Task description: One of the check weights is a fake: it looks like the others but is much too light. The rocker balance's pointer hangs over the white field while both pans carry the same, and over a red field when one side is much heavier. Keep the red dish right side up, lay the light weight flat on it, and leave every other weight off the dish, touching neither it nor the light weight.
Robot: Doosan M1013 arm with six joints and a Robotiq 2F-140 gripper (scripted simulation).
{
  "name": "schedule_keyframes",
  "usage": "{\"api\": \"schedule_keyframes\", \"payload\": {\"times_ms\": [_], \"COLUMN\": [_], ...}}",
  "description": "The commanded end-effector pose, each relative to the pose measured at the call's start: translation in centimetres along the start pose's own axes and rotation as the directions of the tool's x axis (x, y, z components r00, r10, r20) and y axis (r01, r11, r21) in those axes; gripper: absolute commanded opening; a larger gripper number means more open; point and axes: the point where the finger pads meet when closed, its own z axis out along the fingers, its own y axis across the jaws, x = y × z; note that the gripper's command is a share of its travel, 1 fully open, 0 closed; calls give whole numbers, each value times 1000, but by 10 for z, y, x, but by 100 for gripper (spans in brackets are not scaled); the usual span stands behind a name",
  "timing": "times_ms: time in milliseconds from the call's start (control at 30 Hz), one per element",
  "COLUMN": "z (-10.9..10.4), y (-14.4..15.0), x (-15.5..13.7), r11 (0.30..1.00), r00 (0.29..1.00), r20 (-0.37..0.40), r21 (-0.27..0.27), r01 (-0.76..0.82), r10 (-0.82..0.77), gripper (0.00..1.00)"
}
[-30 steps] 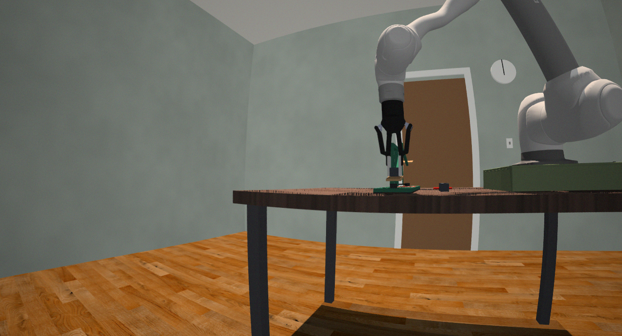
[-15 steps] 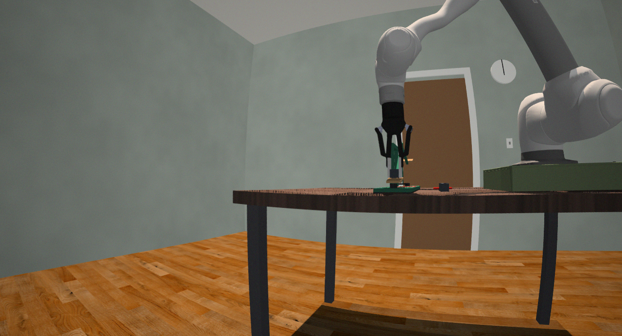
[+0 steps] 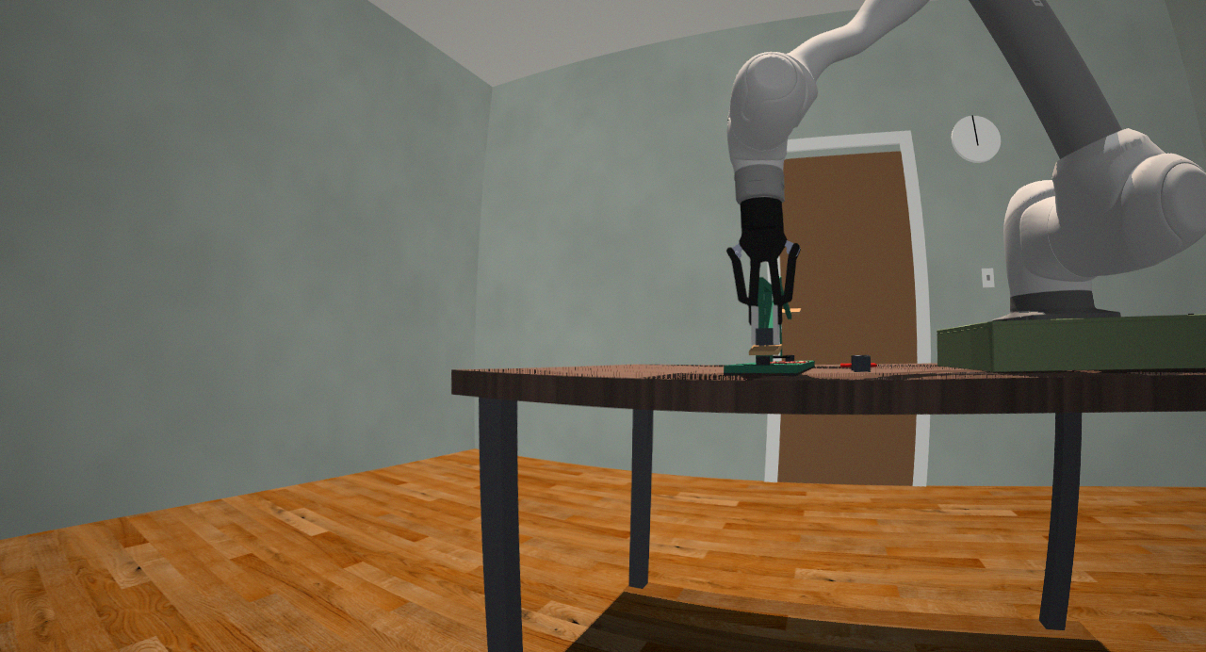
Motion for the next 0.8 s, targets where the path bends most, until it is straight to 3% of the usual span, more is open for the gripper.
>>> {"api": "schedule_keyframes", "payload": {"times_ms": [0,400,767], "z": [0,0,0], "y": [0,0,0], "x": [0,0,0], "r11": [1000,1000,1000], "r00": [1000,1000,1000], "r20": [0,0,0], "r21": [0,0,0], "r01": [0,0,0], "r10": [0,0,0], "gripper": [24,24,31]}}
